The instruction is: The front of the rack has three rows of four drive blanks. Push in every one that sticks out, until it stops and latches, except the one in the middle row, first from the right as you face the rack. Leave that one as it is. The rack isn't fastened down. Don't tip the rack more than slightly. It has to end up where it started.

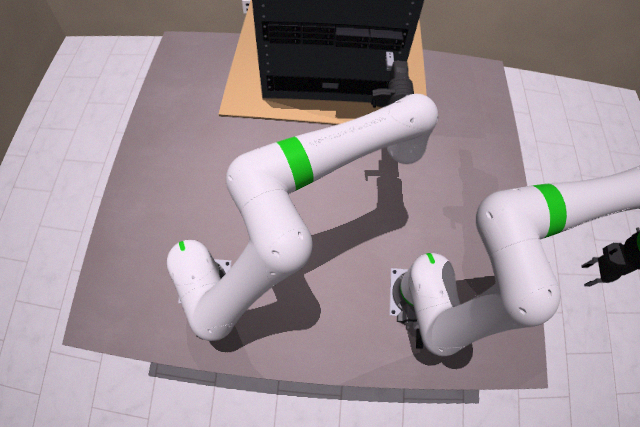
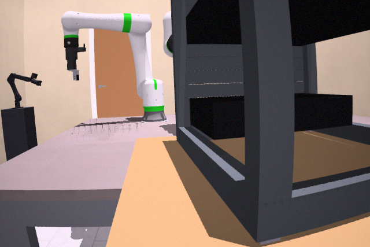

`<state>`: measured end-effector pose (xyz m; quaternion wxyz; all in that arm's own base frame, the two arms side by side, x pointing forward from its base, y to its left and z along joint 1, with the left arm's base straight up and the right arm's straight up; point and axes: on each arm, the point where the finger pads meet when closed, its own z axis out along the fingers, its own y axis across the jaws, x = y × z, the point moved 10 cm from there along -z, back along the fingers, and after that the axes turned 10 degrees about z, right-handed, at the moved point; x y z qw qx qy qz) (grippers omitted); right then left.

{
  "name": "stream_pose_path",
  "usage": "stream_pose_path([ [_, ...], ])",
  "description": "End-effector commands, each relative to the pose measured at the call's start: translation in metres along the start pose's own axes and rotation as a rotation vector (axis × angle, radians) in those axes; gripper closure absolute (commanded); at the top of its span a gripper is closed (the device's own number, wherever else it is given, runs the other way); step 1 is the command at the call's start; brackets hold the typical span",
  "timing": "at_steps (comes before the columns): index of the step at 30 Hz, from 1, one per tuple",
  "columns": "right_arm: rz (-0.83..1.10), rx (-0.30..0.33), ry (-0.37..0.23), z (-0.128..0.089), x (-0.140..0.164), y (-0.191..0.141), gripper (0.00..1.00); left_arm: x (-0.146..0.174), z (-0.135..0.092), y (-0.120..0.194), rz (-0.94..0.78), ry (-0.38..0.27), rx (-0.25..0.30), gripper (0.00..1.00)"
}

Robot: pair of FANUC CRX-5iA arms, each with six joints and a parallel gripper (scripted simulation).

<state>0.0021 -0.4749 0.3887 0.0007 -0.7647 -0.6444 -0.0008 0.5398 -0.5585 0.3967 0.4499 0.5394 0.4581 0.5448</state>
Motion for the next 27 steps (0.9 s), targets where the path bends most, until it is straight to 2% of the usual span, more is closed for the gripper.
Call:
stream_pose_path([
  [1, 0.000, 0.000, -0.002, -0.001, 0.000, 0.000, 0.00, 0.000, 0.000, 0.002, -0.002, 0.000, -0.002, 1.00],
  [16, 0.000, 0.000, -0.002, -0.001, 0.000, 0.000, 0.00, 0.008, -0.001, -0.001, -0.002, 0.000, -0.002, 1.00],
  [27, 0.000, 0.000, -0.002, -0.001, 0.000, 0.000, 0.00, 0.057, -0.008, -0.017, -0.002, 0.000, -0.002, 1.00],
])
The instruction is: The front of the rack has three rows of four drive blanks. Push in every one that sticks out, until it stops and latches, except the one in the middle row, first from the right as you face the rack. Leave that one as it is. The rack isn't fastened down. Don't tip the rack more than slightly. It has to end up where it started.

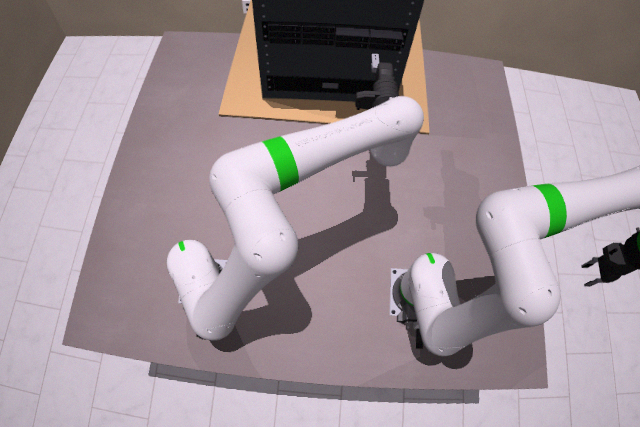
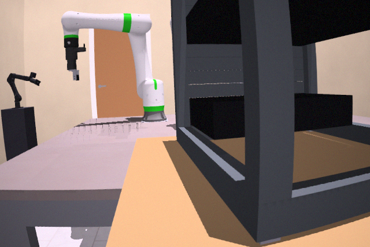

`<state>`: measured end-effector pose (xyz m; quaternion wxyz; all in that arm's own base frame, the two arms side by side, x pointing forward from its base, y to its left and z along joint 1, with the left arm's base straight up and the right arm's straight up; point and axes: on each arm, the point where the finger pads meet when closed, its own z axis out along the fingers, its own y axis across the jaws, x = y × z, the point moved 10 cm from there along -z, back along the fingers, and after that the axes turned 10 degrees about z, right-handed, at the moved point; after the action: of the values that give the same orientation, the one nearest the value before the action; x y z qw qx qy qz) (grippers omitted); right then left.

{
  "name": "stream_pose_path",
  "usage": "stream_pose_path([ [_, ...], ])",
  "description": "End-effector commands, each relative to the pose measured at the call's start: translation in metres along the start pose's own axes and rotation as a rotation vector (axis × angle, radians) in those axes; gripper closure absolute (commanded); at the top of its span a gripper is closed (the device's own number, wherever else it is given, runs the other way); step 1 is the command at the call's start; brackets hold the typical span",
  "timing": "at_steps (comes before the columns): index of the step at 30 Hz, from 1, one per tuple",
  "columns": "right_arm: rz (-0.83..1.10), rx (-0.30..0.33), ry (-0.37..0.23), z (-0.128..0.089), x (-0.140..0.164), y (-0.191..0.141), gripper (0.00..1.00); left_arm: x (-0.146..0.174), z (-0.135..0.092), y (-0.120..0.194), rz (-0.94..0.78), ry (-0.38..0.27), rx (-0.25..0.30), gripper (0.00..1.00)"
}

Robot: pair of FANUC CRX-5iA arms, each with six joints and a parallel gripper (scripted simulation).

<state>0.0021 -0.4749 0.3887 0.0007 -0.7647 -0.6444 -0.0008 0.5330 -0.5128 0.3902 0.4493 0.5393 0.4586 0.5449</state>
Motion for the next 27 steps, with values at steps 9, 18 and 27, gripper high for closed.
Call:
stream_pose_path([
  [9, 0.000, 0.000, -0.002, -0.001, 0.000, 0.000, 0.00, 0.050, -0.007, -0.015, -0.002, -0.001, -0.003, 1.00],
  [18, 0.000, 0.000, -0.002, -0.001, 0.000, 0.000, 0.00, 0.070, -0.010, -0.021, -0.002, -0.001, -0.003, 1.00],
  [27, 0.000, 0.000, -0.002, -0.001, 0.000, 0.000, 0.00, 0.070, -0.002, -0.021, -0.002, -0.001, -0.003, 1.00],
])
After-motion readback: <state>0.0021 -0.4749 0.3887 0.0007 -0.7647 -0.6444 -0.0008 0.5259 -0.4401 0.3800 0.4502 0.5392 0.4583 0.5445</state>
